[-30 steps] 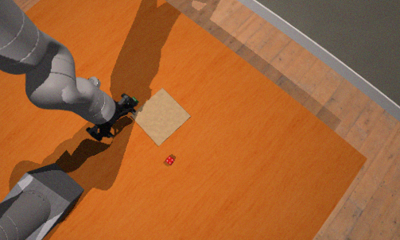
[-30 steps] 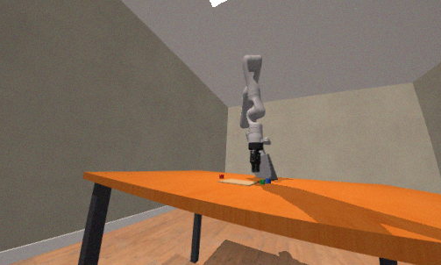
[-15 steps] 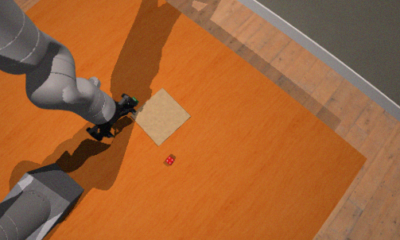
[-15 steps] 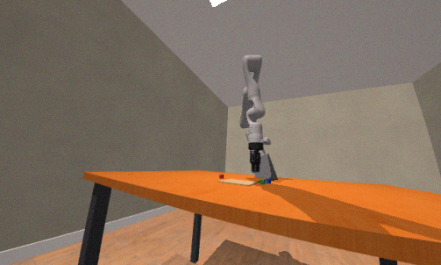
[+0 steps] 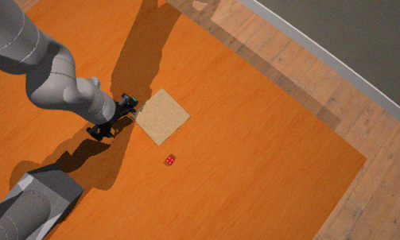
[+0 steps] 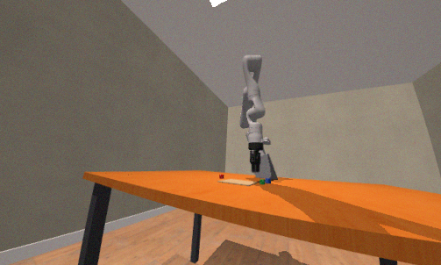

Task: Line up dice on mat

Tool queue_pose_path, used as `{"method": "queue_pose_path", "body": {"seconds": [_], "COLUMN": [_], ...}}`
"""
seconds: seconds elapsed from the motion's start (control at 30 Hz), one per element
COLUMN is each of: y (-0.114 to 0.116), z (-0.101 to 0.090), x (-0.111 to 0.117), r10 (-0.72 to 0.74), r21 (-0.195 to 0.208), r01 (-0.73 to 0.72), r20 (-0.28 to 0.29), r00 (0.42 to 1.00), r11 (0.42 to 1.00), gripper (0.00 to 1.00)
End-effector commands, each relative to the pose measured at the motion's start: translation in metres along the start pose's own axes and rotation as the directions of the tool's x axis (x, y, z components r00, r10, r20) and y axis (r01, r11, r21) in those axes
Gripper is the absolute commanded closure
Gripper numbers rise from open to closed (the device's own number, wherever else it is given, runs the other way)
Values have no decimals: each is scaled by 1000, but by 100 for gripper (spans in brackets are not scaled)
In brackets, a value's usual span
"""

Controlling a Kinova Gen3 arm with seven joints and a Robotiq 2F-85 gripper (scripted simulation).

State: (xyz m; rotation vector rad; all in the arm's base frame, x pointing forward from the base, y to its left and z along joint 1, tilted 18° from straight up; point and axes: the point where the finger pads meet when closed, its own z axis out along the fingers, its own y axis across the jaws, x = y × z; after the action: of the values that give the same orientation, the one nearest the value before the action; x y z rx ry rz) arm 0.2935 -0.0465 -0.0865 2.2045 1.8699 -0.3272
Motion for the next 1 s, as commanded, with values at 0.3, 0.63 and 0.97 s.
{"method": "queue_pose_path", "body": {"seconds": [0.3, 0.63, 0.97], "y": [0, 0, 0], "z": [-4, -36, -80], "x": [0, 0, 0], "r10": [0, 0, 0], "r21": [-1, -1, -1], "r01": [0, 0, 0], "r20": [-1, -1, -1], "r00": [1000, 1000, 1000], "r11": [1000, 1000, 1000], "gripper": [0, 0, 0]}}
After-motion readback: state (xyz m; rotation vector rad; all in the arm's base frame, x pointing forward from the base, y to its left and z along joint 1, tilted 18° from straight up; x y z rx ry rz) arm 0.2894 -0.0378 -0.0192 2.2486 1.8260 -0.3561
